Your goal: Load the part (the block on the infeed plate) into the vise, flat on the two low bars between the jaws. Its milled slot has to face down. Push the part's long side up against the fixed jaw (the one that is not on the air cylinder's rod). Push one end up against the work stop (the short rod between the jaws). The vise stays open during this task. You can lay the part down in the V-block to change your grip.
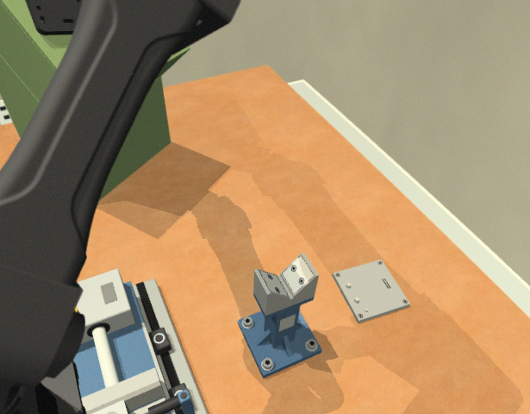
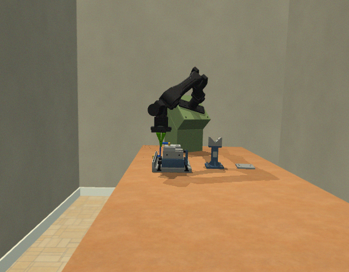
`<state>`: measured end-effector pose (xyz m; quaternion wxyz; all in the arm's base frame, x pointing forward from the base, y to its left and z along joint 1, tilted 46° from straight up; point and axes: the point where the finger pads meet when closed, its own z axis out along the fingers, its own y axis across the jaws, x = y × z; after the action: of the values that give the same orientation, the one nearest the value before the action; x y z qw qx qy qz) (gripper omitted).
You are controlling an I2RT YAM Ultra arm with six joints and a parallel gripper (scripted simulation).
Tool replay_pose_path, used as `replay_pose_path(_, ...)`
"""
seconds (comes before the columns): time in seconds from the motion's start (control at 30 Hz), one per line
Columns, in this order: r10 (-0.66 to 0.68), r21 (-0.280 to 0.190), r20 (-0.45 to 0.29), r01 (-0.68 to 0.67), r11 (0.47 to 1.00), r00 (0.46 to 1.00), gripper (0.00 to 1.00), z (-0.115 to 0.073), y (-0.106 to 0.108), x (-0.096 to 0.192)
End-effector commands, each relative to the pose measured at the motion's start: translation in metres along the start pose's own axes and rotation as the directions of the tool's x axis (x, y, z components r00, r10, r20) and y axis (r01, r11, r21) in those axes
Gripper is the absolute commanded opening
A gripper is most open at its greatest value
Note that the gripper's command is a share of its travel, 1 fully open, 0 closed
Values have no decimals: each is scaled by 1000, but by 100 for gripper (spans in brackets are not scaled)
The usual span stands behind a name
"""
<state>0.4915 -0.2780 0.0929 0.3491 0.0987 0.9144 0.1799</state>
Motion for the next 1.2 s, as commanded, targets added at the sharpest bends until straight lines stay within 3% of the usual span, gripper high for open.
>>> replay_pose_path(0.0,2,16,21,-2,1000,1000,0,-8,-11,-5)
replay_pose_path(1.17,-3,16,24,3,1000,1000,0,-10,-10,-5)
